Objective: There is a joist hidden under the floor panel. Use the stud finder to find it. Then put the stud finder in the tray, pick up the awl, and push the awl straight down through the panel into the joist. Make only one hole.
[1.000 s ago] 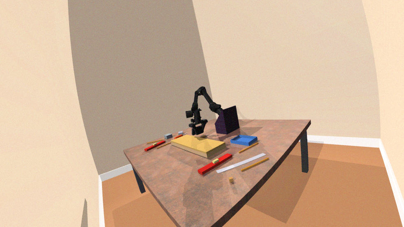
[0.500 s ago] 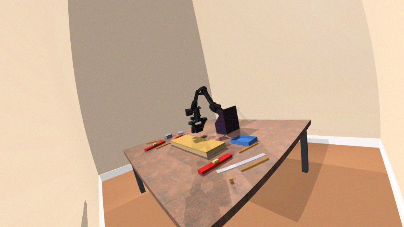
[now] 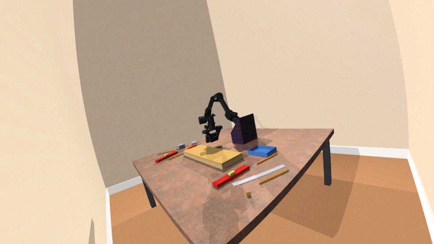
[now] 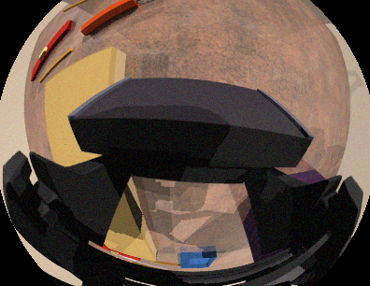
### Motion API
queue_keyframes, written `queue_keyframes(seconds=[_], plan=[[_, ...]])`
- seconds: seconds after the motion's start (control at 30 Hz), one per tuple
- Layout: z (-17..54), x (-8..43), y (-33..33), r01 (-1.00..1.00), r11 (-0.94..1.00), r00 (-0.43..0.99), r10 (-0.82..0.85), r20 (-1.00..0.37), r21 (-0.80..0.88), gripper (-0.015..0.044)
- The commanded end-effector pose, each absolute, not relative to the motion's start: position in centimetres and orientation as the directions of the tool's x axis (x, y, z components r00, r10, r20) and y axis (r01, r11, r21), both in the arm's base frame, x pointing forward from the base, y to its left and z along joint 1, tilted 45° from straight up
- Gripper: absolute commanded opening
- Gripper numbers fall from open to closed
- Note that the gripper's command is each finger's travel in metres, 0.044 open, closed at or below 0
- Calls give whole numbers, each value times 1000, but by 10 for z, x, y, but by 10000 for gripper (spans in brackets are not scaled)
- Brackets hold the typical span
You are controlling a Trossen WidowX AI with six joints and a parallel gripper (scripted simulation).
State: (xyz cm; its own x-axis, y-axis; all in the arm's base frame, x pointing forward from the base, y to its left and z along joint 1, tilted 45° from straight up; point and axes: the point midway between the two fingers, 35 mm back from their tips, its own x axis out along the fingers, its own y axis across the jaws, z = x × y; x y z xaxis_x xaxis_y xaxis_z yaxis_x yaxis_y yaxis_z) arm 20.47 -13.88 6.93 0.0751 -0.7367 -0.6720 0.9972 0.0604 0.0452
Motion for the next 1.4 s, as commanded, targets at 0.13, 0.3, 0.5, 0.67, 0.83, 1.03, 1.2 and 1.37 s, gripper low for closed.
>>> queue_keyframes(seconds=[0.13, 0.3, 0.5, 0.67, 0.83, 1.03, 1.2, 1.37], plan=[[70, 206, -140, 997, 64, 76, -699, -711, 43, 0], [70, 206, -141, 997, 65, 76, -676, -733, 43, 0], [70, 206, -142, 997, 65, 72, -653, -754, 40, 0], [71, 206, -143, 997, 65, 70, -625, -777, 37, 0], [71, 206, -144, 997, 65, 68, -596, -800, 37, 0], [72, 206, -145, 997, 66, 68, -561, -825, 38, 0], [73, 206, -145, 997, 67, 69, -535, -842, 39, 0], [73, 206, -146, 997, 67, 66, -516, -854, 37, 0]])
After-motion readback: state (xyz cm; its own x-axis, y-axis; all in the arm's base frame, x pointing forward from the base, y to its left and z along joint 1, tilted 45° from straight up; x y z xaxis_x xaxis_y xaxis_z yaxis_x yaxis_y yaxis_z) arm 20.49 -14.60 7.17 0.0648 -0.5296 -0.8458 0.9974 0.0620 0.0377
